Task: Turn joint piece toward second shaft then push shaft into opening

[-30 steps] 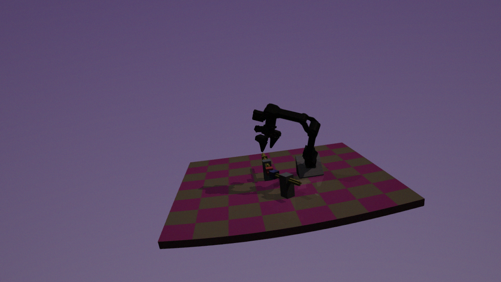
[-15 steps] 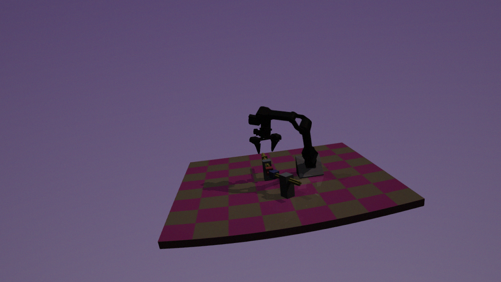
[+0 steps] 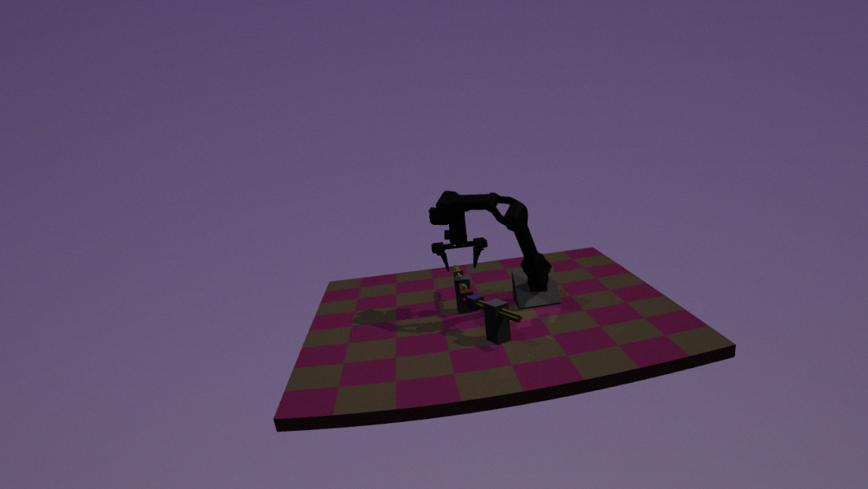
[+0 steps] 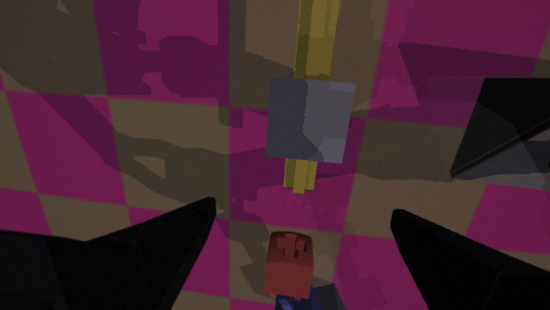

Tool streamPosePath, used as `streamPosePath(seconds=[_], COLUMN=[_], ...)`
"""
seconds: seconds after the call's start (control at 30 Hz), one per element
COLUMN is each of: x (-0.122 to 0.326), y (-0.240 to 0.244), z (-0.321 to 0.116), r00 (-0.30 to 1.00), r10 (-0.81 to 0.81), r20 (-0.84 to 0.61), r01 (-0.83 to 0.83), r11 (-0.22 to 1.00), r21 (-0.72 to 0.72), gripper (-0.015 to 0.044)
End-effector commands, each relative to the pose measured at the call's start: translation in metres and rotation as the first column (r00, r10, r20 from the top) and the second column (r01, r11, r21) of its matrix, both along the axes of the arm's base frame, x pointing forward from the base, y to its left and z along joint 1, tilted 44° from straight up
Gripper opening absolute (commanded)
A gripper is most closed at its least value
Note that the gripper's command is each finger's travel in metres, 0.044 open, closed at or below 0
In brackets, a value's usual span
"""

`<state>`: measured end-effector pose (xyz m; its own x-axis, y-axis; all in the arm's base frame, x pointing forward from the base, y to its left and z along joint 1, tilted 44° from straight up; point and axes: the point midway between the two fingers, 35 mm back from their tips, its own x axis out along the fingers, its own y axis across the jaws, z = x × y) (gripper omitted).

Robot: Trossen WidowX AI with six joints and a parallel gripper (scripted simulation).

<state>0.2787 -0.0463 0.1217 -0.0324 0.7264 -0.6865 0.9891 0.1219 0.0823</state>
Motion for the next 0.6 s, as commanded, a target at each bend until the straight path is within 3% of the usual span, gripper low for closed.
streamPosePath(seconds=[0.0, 0.23, 0.57], x=[0.000, 0.001, 0.018], y=[0.000, -0.002, -0.040], z=[-0.002, -0.003, -0.030], r00=[0.999, 1.000, 0.945], r10=[-0.021, -0.005, 0.225], r20=[-0.026, -0.009, 0.235], r01=[0.021, 0.005, -0.224], r11=[1.000, 1.000, 0.974], r21=[0.011, 0.010, -0.030], gripper=[0.0440, 0.0440, 0.0440])
